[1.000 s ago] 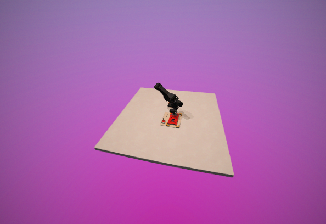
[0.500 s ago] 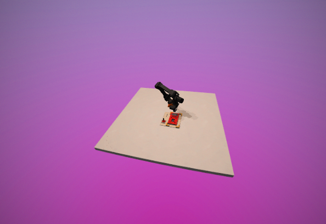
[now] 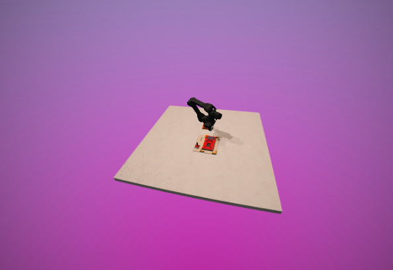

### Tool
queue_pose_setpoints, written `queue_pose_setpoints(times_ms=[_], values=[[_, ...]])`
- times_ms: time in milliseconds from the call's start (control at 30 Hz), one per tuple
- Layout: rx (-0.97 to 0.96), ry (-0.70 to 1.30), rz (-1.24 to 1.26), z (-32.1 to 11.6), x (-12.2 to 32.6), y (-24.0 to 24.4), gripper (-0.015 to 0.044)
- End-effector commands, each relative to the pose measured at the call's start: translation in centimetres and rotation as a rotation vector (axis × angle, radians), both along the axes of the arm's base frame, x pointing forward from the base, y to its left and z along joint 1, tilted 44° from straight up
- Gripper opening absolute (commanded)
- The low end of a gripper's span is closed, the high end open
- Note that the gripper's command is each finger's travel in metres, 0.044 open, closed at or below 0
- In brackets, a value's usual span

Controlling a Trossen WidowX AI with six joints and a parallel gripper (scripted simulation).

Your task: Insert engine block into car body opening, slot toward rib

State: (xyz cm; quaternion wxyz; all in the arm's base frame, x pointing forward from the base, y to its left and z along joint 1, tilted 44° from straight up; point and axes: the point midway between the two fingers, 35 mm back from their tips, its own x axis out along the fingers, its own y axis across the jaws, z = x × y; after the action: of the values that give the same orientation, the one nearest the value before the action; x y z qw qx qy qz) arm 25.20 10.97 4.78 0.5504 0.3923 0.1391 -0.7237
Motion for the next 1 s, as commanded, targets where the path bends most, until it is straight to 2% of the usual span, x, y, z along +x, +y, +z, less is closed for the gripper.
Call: queue_pose_setpoints(times_ms=[0, 600, 967], values=[[0.003, -0.005, -0.004, 0.7, -0.1, 0.6, 0.0], [0.006, -0.008, -0.003, -2.5, -0.3, -2.4, 0.0], [0.159, -0.061, 0.029, -2.0, -0.7, -2.7, 0.0]])
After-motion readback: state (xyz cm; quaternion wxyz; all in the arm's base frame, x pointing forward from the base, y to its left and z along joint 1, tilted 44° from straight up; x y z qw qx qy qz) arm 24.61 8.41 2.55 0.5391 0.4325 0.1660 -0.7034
